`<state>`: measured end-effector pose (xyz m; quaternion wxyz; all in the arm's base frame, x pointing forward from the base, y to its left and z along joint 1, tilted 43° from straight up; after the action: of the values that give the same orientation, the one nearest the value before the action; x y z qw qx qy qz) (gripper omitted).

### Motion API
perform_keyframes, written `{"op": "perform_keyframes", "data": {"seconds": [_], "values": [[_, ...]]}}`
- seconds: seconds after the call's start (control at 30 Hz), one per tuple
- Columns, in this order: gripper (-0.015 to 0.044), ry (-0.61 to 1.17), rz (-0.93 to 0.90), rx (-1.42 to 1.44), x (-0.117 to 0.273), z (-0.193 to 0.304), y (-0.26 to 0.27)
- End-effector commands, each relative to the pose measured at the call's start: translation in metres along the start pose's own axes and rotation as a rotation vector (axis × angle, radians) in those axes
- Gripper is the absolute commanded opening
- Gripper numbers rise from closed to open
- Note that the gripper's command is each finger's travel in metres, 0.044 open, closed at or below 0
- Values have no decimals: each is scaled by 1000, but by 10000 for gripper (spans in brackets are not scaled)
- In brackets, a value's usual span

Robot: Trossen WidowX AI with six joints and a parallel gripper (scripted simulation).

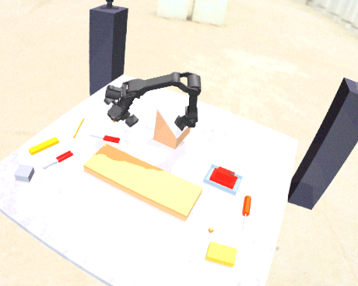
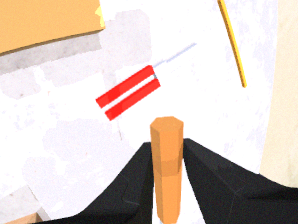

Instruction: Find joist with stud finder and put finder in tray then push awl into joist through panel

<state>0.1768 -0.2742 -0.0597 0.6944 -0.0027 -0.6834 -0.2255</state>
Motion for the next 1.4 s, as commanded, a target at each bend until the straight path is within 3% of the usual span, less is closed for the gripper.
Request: {"op": "perform_keyframes", "data": {"seconds": [0.0,0.67,1.37], "values": [[0,-25,81,-90,4,5,-3],[0,-291,439,-625,25,34,-9],[0,-799,653,-1207,57,77,2]]}}
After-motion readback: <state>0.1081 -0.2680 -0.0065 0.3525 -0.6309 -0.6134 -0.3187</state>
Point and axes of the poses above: the point midway between the two fingers, 35 mm back from their tips, its own x axis back along the fingers, its own y axis across the jaws, z = x × y, the point moved 5 cm from there along x, back along the fingers, and after that the axes turned 5 degrees about -x, right-handed, at the moved point
